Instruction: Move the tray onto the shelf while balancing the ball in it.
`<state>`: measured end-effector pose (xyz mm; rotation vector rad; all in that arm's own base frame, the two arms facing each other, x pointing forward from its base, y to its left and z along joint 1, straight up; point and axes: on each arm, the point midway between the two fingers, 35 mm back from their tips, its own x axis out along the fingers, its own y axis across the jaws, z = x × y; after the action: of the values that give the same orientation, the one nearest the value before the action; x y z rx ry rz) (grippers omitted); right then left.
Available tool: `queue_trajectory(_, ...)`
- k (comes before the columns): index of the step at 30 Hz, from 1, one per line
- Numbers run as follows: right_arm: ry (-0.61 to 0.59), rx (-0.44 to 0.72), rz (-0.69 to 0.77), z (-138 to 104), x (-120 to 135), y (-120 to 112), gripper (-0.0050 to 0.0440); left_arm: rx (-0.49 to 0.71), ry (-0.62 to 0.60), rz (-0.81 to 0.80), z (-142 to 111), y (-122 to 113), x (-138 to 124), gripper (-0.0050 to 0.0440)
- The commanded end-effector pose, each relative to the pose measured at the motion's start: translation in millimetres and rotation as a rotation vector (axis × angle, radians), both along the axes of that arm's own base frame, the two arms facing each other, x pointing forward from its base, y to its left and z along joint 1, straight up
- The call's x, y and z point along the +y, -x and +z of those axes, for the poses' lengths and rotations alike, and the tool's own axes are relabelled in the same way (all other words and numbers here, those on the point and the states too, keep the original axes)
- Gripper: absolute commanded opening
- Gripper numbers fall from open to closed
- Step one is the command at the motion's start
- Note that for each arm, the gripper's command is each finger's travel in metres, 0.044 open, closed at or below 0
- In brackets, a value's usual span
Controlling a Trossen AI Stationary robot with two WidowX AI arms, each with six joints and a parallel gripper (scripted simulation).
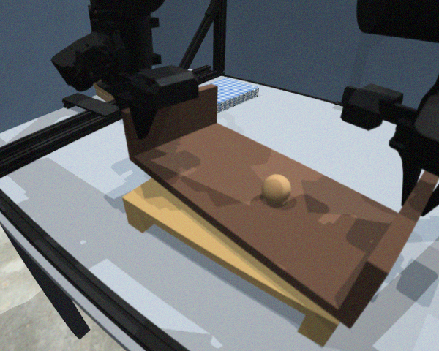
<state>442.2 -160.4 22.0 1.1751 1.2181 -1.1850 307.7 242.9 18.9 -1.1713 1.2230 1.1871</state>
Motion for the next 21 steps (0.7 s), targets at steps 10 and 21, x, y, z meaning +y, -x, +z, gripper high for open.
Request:
queue_trajectory(10,-0.007,0.002,-0.001,2.3,-2.4,0.1,0.002,-0.004,0.007,-0.001,1.5,-0.2,2.9,0.002)
queue_trajectory(21,-0.004,0.002,-0.001,-2.4,-2.2,0.1,0.002,-0.004,0.003,-0.001,-3.7,-0.2,2.7,0.002)
